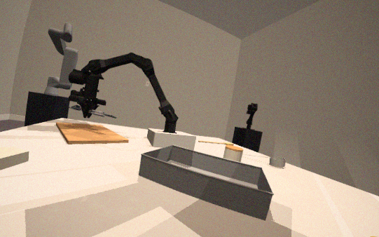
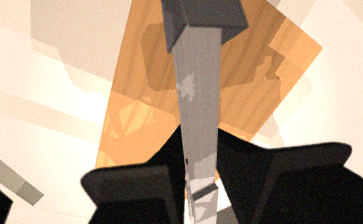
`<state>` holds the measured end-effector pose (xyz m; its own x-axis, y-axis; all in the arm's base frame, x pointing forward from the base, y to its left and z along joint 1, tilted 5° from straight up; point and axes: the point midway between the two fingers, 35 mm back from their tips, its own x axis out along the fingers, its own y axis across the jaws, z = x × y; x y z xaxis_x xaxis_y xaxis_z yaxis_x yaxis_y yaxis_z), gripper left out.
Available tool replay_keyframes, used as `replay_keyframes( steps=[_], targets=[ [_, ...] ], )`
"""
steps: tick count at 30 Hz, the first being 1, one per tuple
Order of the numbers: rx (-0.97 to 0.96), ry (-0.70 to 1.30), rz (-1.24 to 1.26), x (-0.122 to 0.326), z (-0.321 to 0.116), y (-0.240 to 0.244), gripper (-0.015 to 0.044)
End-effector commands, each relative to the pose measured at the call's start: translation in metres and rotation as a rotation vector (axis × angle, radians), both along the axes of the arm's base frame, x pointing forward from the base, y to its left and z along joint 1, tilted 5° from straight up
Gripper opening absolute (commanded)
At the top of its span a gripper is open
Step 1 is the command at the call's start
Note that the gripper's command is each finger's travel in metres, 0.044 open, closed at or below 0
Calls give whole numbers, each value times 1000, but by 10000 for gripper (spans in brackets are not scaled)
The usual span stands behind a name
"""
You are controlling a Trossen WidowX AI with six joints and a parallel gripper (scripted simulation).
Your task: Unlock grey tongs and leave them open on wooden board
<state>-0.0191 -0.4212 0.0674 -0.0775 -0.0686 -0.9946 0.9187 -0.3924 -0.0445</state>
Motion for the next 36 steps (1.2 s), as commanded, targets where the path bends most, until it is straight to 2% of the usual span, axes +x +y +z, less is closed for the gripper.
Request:
replay_keyframes(
  steps=[1,18,36],
  targets=[
    [-1,-5,0,0,-6,0,-150],
    [-1,-5,0,-1,-28,0,-150],
    [2,0,-5,-2,-27,0,323]
  ],
)
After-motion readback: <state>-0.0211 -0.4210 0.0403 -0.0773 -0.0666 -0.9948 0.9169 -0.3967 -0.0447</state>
